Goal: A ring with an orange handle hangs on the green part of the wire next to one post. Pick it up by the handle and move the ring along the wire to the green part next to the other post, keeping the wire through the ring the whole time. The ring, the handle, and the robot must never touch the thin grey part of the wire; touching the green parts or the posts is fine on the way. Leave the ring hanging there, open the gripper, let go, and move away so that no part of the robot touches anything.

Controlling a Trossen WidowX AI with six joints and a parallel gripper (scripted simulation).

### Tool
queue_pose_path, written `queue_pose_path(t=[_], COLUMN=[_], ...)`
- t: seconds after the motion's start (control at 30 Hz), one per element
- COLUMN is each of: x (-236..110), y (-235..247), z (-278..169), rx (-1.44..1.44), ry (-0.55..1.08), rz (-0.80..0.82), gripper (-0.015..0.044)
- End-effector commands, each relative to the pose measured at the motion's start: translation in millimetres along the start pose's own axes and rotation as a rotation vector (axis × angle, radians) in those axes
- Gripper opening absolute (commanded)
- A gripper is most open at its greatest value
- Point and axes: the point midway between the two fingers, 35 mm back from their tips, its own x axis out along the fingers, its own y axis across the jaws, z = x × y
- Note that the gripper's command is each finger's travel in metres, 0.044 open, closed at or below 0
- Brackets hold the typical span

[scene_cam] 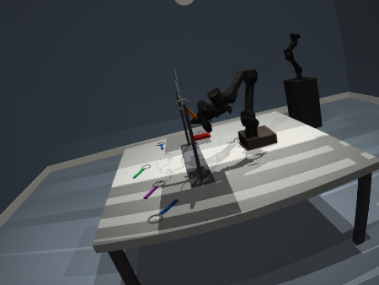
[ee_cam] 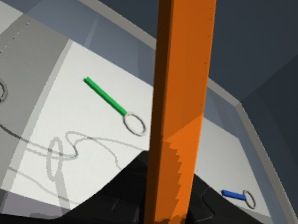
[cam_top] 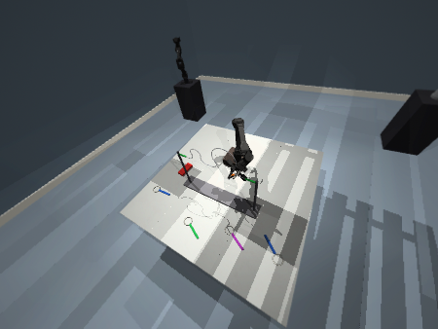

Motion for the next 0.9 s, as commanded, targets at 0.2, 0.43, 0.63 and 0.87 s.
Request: queue_pose_path(t=[0.2, 0.43, 0.63, 0.87], x=[-7, -14, -18, -23], y=[38, 61, 75, 88], z=[5, 12, 18, 26], rx=[0.216, 0.346, 0.42, 0.48], ry=[0.027, 0.044, 0.054, 0.061], rz=[0.098, 0.157, 0.191, 0.218], gripper=[-0.015, -0.015, -0.015, -0.015])
